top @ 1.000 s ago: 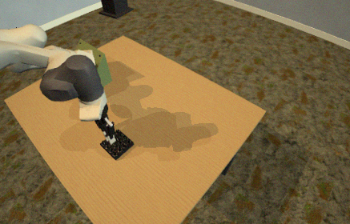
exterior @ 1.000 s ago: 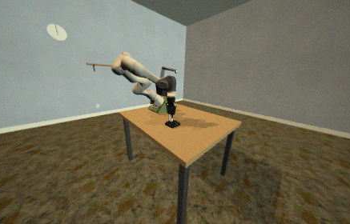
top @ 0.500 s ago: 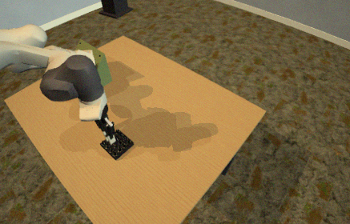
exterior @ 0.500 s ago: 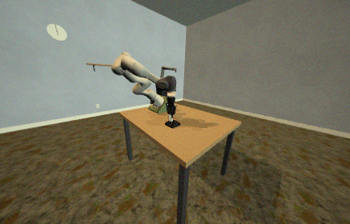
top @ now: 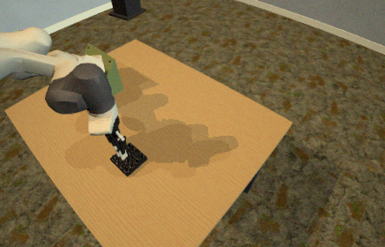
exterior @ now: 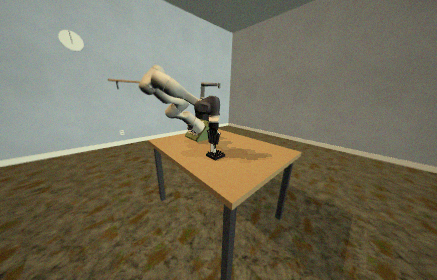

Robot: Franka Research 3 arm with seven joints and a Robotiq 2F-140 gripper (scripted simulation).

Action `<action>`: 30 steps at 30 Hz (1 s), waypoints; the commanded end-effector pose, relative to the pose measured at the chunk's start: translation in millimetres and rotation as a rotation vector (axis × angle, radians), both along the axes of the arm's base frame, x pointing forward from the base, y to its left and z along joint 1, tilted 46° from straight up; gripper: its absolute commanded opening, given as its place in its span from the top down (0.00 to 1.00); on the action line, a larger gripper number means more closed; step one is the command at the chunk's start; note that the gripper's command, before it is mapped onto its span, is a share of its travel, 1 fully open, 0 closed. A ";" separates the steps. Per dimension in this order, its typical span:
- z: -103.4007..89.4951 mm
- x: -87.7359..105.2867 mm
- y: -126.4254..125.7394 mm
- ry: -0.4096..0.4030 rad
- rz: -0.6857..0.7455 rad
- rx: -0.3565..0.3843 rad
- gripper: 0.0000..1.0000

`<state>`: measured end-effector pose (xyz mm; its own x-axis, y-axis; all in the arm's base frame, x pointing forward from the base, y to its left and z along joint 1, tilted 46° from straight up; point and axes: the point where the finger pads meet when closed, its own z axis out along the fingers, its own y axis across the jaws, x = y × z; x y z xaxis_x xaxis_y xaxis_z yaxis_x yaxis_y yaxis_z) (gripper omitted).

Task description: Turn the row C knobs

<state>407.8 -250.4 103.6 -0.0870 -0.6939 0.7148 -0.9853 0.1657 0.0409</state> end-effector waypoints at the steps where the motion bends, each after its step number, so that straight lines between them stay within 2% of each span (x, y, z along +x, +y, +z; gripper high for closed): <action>1: -3.3 -0.3 -2.4 -0.006 -0.002 0.000 0.88; 30: -5.3 -0.7 -4.4 -0.006 -0.002 0.000 0.88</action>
